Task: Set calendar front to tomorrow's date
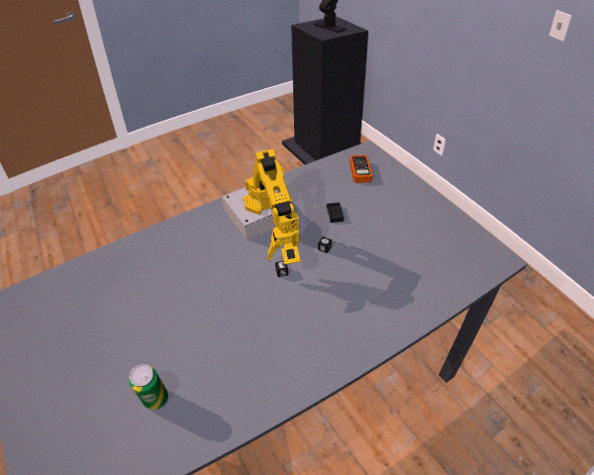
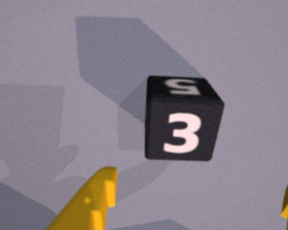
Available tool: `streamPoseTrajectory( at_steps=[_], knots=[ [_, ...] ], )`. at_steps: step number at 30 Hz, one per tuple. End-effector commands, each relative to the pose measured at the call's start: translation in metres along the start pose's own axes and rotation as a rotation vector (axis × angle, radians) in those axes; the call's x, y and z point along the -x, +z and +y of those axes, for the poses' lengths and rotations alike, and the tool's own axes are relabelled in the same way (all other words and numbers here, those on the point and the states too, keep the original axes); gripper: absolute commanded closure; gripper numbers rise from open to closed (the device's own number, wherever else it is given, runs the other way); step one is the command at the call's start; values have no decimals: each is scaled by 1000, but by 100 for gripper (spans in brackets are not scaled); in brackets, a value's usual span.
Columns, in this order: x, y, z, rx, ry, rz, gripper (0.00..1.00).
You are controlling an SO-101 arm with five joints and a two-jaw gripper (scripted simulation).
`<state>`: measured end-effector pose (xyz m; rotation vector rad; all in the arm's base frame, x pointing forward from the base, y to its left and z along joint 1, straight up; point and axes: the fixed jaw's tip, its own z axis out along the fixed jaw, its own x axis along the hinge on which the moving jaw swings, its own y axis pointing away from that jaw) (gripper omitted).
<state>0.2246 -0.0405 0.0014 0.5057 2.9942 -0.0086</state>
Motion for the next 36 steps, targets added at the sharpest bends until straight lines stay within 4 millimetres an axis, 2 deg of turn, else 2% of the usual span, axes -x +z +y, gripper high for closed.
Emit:
streamPoseTrajectory(
  at_steps=[1, 36],
  knots=[
    [-2, 8, 3, -10, -30, 105, 65],
    [-3, 7, 4, -12, -32, 120, 65]
  ],
)
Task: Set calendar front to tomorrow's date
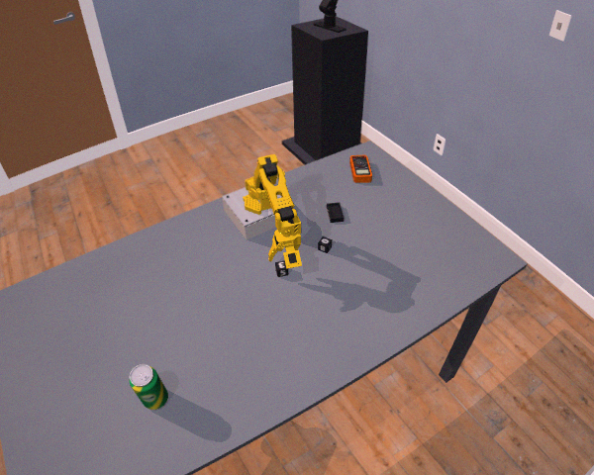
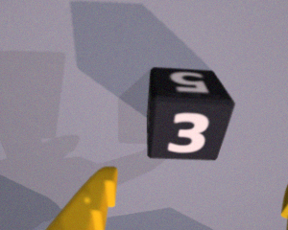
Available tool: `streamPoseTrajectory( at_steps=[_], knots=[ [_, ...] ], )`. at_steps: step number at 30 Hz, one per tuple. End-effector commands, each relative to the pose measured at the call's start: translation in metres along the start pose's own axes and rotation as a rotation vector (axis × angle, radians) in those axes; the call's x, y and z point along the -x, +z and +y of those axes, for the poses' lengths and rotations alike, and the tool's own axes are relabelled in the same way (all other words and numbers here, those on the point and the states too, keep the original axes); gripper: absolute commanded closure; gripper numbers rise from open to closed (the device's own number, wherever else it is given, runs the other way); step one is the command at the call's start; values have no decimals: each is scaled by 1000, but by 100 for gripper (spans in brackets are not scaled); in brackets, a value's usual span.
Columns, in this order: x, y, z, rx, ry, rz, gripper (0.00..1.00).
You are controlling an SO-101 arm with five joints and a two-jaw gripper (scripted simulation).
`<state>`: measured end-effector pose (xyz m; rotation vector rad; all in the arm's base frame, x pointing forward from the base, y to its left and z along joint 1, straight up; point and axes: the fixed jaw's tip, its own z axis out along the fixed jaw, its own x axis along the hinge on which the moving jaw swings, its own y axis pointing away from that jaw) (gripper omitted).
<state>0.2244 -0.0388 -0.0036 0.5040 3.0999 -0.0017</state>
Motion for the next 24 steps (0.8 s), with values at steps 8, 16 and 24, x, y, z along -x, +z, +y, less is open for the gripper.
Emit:
streamPoseTrajectory(
  at_steps=[8, 16, 24],
  knots=[
    [-1, 6, 2, -1, -20, 16, 65],
    [-1, 13, 3, -1, -20, 16, 65],
    [-1, 26, 3, -1, -20, 16, 65]
  ],
)
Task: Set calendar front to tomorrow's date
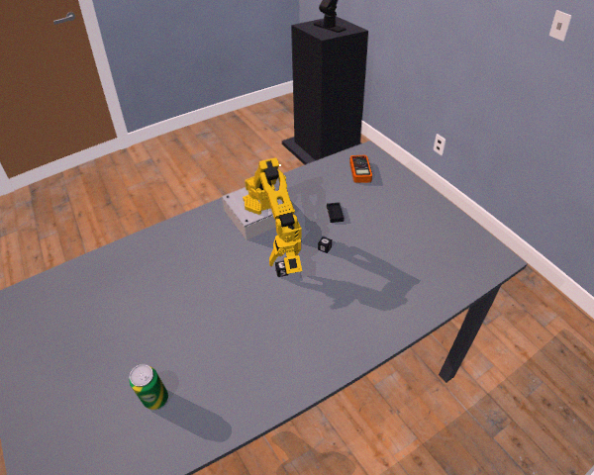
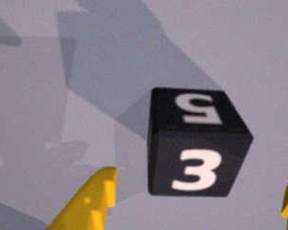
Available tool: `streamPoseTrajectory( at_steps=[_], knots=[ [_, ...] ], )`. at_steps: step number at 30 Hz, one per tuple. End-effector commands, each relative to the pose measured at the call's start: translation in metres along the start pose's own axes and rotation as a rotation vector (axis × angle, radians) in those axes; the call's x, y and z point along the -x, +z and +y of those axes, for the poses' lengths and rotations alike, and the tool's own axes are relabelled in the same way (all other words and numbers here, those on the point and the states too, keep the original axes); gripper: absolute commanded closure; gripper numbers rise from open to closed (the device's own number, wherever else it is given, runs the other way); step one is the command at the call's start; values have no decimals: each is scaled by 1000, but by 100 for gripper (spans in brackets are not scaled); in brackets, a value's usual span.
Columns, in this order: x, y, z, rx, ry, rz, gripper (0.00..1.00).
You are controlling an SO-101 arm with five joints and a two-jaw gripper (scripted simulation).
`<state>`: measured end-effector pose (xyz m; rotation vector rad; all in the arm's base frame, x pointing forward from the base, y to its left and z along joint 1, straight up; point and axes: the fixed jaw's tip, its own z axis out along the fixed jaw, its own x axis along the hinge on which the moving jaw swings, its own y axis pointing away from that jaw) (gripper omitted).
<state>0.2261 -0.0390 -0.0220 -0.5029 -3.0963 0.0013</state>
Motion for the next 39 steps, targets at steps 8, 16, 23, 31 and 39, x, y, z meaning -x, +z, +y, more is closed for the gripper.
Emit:
streamPoseTrajectory(
  at_steps=[8, 16, 23, 31, 39],
  knots=[
    [-3, 17, 2, 0, -20, 10, 65],
    [-3, 23, 2, 0, -20, 10, 65],
    [-3, 24, 2, 0, -20, 10, 65],
    [-3, 24, 2, 0, -20, 10, 65],
    [-3, 24, 0, 0, -20, 10, 68]
  ],
)
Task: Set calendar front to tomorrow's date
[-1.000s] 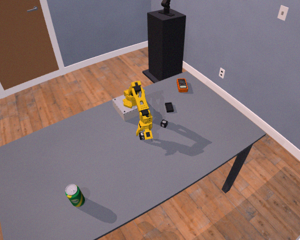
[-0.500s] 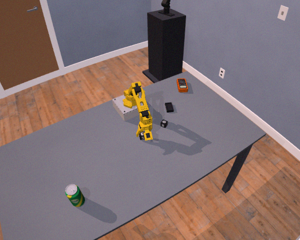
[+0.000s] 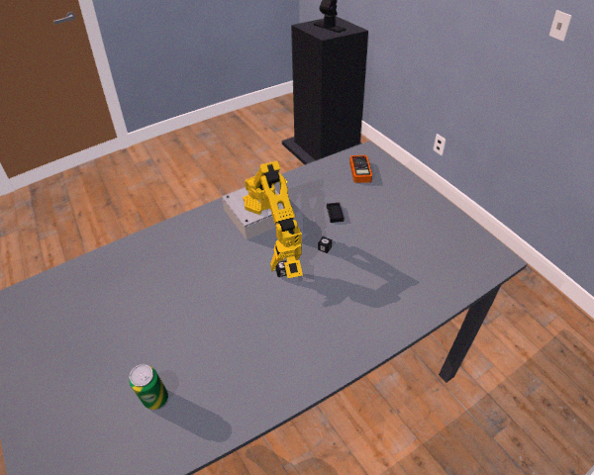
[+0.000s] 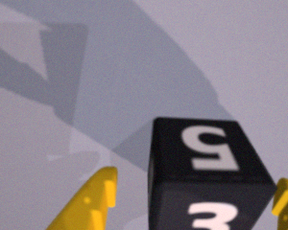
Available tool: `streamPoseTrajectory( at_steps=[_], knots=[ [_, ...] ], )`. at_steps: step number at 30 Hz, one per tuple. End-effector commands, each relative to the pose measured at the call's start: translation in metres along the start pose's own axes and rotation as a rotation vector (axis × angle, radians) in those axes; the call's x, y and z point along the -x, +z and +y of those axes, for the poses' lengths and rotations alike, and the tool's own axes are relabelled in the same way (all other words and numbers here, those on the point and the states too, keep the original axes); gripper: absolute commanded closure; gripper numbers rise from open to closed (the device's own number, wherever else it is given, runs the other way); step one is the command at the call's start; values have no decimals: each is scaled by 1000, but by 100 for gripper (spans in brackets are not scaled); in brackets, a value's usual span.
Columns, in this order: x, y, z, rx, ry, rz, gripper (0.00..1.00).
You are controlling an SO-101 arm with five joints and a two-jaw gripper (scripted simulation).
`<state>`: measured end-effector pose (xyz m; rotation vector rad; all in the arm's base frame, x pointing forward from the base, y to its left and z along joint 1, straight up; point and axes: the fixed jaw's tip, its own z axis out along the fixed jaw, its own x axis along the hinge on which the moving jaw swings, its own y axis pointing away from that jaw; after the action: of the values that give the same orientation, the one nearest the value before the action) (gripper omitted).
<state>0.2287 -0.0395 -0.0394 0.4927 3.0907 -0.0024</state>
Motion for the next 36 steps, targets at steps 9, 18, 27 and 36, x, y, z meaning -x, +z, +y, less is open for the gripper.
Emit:
streamPoseTrajectory(
  at_steps=[9, 18, 27, 36],
  knots=[
    [-6, 6, -3, -2, -14, 27, 72],
    [-6, 6, -6, -1, -14, 27, 76],
    [-6, 6, -8, -1, -14, 27, 78],
    [-6, 6, -8, -1, -14, 27, 79]
  ],
)
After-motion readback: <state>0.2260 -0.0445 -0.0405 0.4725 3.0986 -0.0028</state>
